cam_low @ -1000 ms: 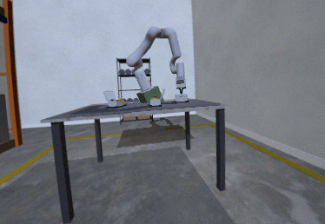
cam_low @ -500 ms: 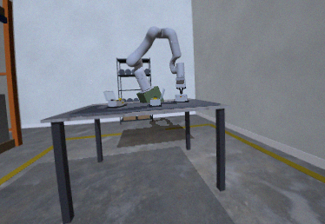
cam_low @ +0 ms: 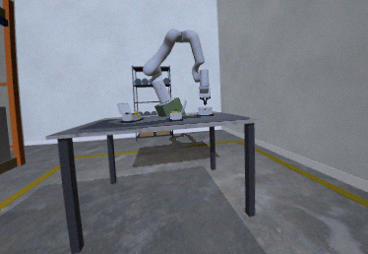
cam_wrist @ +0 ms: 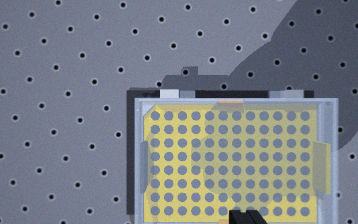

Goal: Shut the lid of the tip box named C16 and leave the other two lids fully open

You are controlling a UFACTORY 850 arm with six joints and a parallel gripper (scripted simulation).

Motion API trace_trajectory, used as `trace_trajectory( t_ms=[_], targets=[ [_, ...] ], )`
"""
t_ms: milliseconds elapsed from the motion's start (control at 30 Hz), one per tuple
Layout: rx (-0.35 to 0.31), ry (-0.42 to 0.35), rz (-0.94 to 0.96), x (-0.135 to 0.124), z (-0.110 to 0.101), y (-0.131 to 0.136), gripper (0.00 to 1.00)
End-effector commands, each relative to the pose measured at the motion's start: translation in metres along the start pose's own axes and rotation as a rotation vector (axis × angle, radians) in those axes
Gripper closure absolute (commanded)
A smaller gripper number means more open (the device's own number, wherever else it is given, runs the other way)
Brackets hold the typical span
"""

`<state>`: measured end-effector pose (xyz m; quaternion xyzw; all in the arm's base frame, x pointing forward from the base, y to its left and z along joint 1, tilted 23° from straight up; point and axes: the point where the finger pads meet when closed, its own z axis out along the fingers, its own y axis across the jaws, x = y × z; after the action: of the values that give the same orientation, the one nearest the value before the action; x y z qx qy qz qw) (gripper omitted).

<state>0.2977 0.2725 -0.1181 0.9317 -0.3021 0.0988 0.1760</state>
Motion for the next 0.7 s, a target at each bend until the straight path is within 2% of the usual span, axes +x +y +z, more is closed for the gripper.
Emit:
trace_trajectory(
  t_ms=[0,667],
  targets=[
    [0.000,0.000,0.000,0.000,-0.009,-0.001,1.00],
    [0.001,0.000,0.000,0.000,-0.033,-0.001,1.00]
  ],
)
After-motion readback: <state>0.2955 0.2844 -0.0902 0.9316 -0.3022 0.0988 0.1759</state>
